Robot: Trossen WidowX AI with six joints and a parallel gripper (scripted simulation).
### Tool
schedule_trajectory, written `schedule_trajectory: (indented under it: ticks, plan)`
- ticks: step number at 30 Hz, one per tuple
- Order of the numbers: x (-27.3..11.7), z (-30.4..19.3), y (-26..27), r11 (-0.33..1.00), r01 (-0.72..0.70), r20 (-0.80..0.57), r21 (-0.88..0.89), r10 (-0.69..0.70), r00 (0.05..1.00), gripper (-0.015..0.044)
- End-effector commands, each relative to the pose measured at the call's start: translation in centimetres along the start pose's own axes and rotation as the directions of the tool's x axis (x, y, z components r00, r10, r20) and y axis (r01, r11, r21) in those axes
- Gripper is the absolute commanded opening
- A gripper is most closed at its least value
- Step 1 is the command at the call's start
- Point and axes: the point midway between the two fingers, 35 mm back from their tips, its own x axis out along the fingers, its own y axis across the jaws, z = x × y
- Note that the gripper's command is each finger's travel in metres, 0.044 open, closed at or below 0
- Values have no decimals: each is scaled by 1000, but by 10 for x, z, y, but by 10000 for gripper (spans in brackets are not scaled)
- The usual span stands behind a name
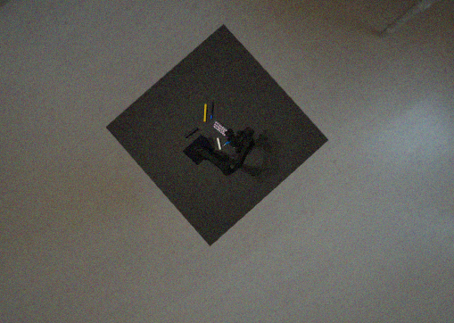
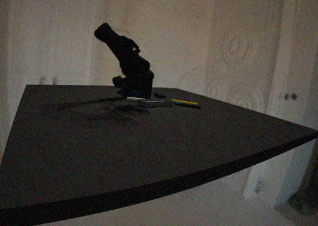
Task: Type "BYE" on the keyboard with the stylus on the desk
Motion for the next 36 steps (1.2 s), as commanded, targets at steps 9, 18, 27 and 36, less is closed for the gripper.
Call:
schedule_trajectory:
  ticks: [9,18,27,36]
  plan:
    - [7,-4,45,911,-128,160,-391,204,966,0]
    - [8,-6,78,743,-88,276,-663,352,894,0]
    - [5,-10,109,522,80,376,-849,491,786,0]
    - [-1,-18,137,288,345,449,-893,618,646,0]
